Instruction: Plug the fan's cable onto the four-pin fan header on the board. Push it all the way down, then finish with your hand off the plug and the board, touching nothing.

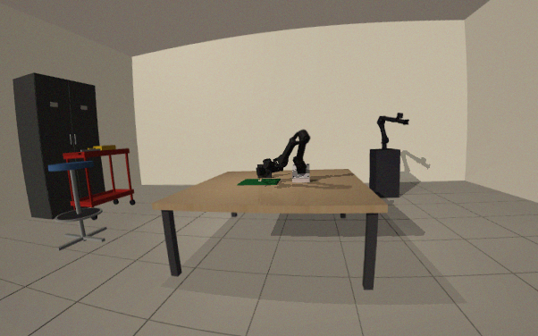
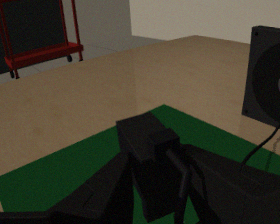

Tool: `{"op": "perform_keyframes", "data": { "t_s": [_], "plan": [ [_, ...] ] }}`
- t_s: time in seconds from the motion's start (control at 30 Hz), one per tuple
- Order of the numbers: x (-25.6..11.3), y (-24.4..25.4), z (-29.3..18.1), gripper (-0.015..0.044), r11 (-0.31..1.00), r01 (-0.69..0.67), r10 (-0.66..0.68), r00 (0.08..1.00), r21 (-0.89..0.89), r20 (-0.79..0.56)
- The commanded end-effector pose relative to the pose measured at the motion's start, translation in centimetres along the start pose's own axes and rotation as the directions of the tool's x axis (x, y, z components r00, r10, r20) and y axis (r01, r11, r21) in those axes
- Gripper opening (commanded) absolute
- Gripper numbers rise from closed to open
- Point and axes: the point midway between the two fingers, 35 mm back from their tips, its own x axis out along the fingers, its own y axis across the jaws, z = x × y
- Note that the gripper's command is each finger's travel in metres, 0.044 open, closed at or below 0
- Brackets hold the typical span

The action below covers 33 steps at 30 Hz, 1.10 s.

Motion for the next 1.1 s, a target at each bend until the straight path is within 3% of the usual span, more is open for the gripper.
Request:
{"op": "perform_keyframes", "data": {
  "t_s": [0.0, 1.07],
  "plan": [
    [0.1, 0.0, -0.3, 0.0000, 1.000, 0.001, -0.001, 1.000, 0.005, 0.005],
    [0.6, 0.0, -3.3, 0.0000, 1.000, 0.002, -0.002, 1.000, 0.005, 0.004]
  ]
}}
